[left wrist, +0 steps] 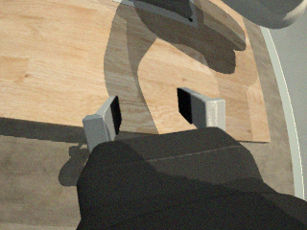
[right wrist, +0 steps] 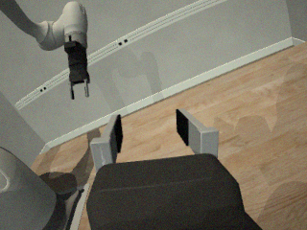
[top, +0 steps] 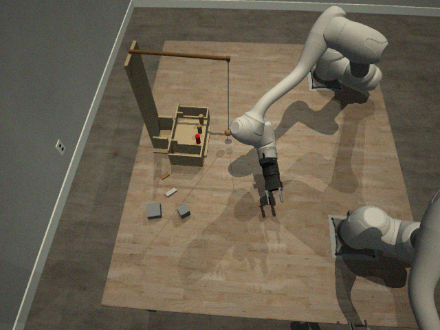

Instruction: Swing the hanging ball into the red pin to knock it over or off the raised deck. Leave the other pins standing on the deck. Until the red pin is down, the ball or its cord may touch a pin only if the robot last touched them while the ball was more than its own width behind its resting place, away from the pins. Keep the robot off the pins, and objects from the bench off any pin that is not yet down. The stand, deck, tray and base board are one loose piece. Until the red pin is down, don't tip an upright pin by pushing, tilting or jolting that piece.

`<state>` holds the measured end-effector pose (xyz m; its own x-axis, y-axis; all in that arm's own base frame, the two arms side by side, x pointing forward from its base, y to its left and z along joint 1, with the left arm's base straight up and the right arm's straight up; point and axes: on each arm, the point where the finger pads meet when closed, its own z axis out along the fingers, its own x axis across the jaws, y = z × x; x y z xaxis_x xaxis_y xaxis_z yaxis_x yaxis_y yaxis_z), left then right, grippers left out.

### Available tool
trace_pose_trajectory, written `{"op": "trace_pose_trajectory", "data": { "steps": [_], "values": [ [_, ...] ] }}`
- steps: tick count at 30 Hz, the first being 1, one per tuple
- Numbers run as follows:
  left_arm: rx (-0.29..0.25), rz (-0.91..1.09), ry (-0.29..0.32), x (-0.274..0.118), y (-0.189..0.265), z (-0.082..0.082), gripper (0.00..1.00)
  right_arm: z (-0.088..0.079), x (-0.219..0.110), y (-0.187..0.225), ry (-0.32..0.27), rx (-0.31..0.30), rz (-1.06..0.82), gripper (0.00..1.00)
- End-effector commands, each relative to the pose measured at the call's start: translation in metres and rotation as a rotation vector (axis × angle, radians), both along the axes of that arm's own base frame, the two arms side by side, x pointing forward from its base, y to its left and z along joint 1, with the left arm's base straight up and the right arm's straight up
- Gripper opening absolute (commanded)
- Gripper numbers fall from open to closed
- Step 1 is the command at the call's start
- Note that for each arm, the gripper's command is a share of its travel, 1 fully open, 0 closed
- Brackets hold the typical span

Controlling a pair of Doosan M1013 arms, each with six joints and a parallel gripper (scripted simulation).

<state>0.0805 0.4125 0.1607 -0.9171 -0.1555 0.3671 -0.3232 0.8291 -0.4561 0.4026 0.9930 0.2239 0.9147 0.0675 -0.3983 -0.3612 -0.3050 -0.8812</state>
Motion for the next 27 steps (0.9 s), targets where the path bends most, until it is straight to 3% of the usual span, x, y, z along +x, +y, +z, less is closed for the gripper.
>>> {"op": "trace_pose_trajectory", "data": {
  "steps": [1,14,27],
  "values": [
    [-0.018,-0.007,-0.018,-0.009,-0.004,0.000,1.00,0.002,0.000,0.000,-0.001,0.002,0.000,1.00],
    [-0.146,-0.044,-0.184,-0.070,-0.046,-0.002,1.00,0.002,0.000,0.000,-0.001,0.002,0.000,1.00],
    [-0.202,-0.061,-0.289,-0.098,-0.072,-0.002,1.00,0.002,0.000,0.000,-0.001,0.002,0.000,1.00]
  ]
}}
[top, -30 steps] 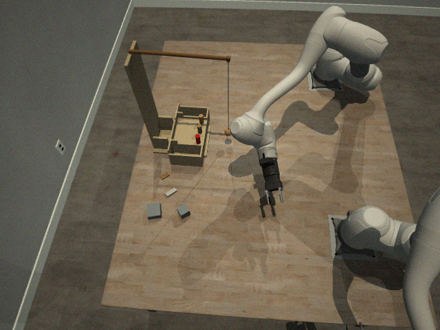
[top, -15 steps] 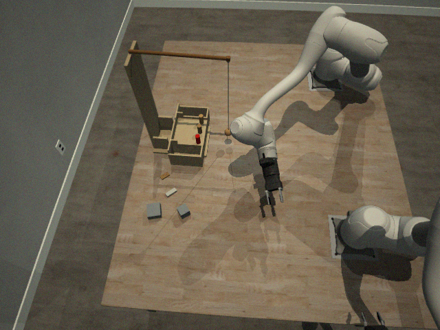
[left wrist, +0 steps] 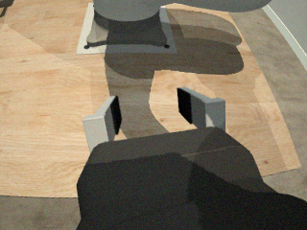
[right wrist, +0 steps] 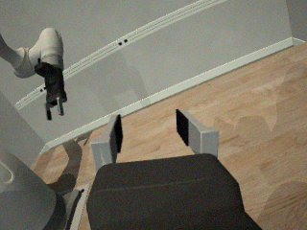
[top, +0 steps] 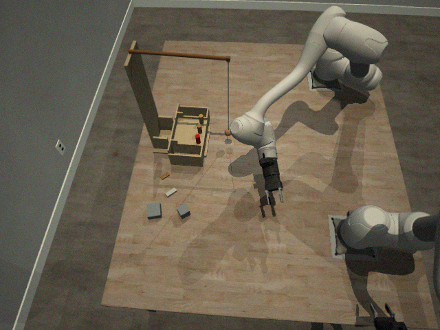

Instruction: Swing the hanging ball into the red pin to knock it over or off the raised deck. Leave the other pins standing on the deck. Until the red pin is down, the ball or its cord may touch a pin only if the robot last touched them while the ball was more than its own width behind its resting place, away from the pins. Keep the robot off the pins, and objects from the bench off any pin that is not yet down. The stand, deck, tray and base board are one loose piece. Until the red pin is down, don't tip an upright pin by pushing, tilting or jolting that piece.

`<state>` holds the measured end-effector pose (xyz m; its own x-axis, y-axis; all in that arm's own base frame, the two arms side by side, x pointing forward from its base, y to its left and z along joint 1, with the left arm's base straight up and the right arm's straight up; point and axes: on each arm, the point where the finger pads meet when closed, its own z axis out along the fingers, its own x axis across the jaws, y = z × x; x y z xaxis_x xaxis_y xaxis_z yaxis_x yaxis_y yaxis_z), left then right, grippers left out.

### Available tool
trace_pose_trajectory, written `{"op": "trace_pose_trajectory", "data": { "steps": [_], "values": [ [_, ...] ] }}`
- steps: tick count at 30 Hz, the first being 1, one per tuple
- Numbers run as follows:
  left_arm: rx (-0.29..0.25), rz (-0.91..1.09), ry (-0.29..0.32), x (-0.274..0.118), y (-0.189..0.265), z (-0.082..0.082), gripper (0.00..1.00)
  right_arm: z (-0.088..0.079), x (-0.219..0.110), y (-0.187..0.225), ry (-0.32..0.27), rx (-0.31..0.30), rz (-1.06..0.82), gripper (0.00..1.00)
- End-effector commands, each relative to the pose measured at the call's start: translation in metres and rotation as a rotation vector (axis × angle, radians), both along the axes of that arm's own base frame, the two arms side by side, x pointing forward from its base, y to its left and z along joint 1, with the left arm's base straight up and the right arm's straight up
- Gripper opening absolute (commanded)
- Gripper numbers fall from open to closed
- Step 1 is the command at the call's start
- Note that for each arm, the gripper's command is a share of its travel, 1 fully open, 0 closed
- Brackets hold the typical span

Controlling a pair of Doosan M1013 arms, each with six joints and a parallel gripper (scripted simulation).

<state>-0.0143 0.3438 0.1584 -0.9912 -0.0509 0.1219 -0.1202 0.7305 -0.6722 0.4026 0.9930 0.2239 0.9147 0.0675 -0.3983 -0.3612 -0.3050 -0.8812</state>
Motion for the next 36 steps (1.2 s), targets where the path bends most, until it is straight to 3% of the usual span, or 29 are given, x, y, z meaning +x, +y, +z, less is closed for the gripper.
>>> {"op": "trace_pose_trajectory", "data": {
  "steps": [1,15,31,36],
  "values": [
    [-0.009,-0.003,-0.021,-0.005,-0.005,0.000,1.00,0.002,0.000,0.000,-0.001,0.002,0.000,1.00],
    [-0.033,-0.008,-0.076,-0.017,-0.018,0.000,1.00,0.002,0.000,0.000,-0.001,0.002,0.000,1.00],
    [-0.037,-0.009,-0.086,-0.019,-0.021,0.000,1.00,0.002,0.000,0.000,-0.001,0.002,0.000,1.00],
    [-0.037,-0.009,-0.086,-0.019,-0.021,0.000,1.00,0.013,0.002,-0.002,-0.010,0.027,-0.022,1.00]
  ]
}}
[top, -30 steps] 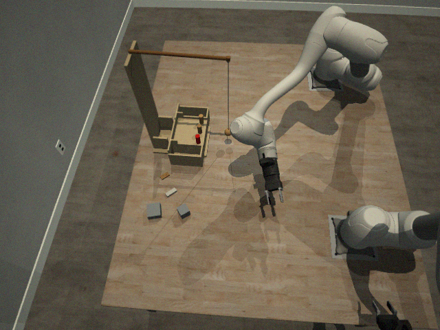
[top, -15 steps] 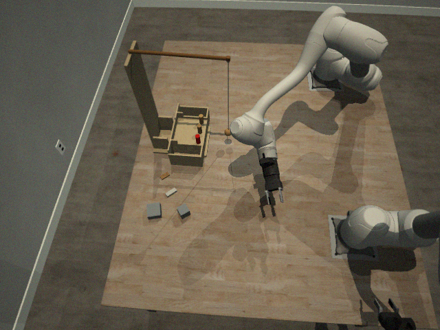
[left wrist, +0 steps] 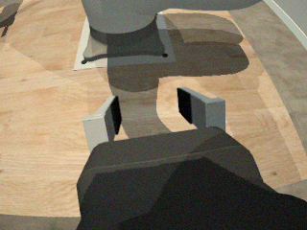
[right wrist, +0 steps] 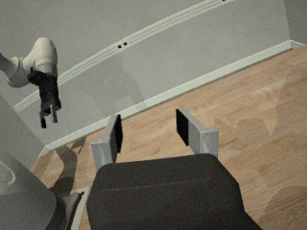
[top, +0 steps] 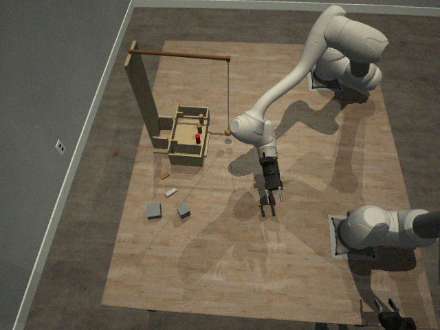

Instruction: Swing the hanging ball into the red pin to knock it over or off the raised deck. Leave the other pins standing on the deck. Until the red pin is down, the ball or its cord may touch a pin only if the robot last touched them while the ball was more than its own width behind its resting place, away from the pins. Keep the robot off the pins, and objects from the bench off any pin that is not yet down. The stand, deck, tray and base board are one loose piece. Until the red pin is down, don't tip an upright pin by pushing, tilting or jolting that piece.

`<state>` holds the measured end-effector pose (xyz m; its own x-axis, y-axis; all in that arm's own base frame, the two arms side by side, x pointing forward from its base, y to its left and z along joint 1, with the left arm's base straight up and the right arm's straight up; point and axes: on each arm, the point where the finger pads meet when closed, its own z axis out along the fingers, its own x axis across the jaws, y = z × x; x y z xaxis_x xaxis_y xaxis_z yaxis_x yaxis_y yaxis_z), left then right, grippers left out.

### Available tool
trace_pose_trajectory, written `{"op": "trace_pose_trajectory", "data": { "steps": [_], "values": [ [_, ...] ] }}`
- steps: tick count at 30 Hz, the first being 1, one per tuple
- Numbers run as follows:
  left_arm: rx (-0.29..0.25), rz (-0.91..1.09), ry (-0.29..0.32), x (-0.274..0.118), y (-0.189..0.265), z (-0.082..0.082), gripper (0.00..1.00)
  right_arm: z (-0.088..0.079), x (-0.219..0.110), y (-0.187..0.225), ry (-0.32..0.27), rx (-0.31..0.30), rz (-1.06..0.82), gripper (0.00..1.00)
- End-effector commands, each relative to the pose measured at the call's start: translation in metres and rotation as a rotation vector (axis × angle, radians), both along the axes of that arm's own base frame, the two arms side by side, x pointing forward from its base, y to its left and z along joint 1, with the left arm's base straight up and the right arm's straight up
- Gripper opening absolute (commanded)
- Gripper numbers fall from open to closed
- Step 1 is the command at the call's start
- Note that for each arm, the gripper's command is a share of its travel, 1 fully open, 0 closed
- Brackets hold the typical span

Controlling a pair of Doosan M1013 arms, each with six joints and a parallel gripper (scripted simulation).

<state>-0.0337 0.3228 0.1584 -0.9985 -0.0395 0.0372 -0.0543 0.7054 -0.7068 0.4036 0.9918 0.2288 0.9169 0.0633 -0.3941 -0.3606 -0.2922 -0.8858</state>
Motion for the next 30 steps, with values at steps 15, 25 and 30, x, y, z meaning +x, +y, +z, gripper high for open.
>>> {"op": "trace_pose_trajectory", "data": {
  "steps": [15,25,30],
  "values": [
    [0.001,0.000,0.000,0.000,0.000,0.000,1.00,0.115,0.040,-0.062,-0.127,0.218,-0.322,1.00],
    [0.001,0.000,0.000,0.000,0.000,0.000,1.00,0.154,0.070,-0.132,-0.209,0.246,-0.564,1.00],
    [0.001,0.000,0.000,0.000,0.000,0.000,1.00,0.160,0.077,-0.154,-0.229,0.239,-0.630,1.00]
  ]
}}
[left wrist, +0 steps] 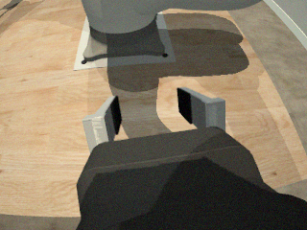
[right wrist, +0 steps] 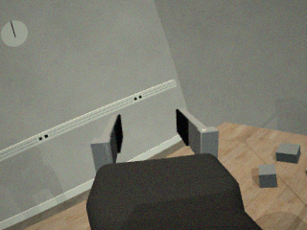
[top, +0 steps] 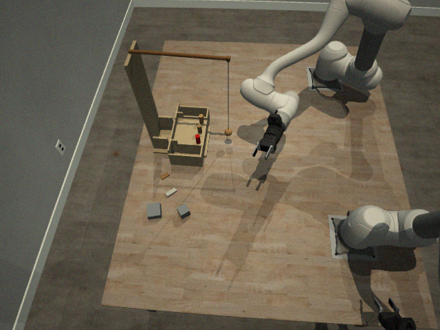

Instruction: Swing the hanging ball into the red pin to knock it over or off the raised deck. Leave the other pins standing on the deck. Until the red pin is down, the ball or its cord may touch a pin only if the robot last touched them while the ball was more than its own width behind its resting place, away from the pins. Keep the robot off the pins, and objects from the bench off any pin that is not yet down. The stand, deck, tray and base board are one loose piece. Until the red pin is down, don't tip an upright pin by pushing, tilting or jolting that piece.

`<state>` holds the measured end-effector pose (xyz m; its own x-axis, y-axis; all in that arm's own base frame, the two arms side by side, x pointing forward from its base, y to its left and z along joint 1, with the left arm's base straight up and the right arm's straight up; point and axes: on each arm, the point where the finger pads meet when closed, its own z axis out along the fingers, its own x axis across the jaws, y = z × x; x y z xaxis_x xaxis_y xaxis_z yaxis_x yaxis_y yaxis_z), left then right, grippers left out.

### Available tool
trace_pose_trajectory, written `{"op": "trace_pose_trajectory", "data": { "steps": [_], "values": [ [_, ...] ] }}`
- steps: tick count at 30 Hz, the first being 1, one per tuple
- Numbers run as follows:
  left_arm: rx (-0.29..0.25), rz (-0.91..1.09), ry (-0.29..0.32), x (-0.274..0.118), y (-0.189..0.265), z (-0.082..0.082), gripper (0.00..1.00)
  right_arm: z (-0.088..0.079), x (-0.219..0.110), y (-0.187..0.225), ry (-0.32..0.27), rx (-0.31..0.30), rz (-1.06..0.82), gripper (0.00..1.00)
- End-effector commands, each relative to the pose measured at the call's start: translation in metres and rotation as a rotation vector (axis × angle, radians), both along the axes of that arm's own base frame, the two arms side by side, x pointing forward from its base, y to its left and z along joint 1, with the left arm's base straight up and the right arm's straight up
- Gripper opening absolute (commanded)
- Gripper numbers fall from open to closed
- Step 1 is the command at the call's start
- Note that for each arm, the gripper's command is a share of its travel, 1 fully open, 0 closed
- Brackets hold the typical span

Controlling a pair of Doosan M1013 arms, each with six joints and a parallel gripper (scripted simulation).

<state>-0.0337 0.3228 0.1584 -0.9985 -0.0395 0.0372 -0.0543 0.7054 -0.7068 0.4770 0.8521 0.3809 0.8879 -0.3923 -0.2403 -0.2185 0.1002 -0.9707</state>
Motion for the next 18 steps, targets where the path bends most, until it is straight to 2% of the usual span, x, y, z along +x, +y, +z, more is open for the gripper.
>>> {"op": "trace_pose_trajectory", "data": {
  "steps": [1,2,3,5,6,7,8,10,11,13,14,15,16,18],
  "values": [
    [0.001,0.000,0.000,0.000,0.000,0.000,1.00,0.011,0.010,-0.038,-0.025,-0.001,-0.130,1.00],
    [0.001,0.000,0.000,0.000,0.000,0.000,1.00,0.011,0.010,-0.038,-0.025,-0.001,-0.130,1.00],
    [0.001,0.000,0.000,0.000,0.000,0.000,1.00,0.012,0.016,-0.062,-0.029,-0.017,-0.197,1.00],
    [0.001,0.000,0.000,0.000,0.000,0.000,1.00,0.012,0.016,-0.062,-0.029,-0.017,-0.197,1.00],
    [0.001,0.000,0.000,0.000,0.000,0.000,1.00,0.011,0.020,-0.088,-0.030,-0.039,-0.262,1.00],
    [0.001,0.000,0.000,0.000,0.000,0.000,1.00,0.011,0.020,-0.088,-0.030,-0.039,-0.262,1.00],
    [0.001,0.000,0.000,0.000,0.000,0.000,1.00,0.009,0.024,-0.114,-0.027,-0.064,-0.324,1.00],
    [0.001,0.000,0.000,0.000,0.000,0.000,1.00,0.009,0.024,-0.114,-0.027,-0.064,-0.324,1.00],
    [0.001,0.000,0.000,0.000,0.000,0.000,1.00,0.004,0.026,-0.140,-0.022,-0.094,-0.382,1.00],
    [0.001,0.000,0.000,0.000,0.000,0.000,1.00,0.004,0.026,-0.140,-0.022,-0.094,-0.382,1.00],
    [0.001,0.000,0.000,0.000,0.000,0.000,1.00,-0.002,0.026,-0.165,-0.014,-0.126,-0.435,1.00],
    [0.001,0.000,0.000,0.000,0.000,0.000,1.00,-0.002,0.026,-0.165,-0.014,-0.126,-0.435,1.00],
    [0.001,0.000,0.000,0.000,0.000,0.000,1.00,-0.009,0.026,-0.190,-0.003,-0.161,-0.484,1.00],
    [0.001,0.000,0.000,0.000,0.000,0.000,1.00,-0.009,0.026,-0.190,-0.003,-0.161,-0.484,1.00]
  ]
}}
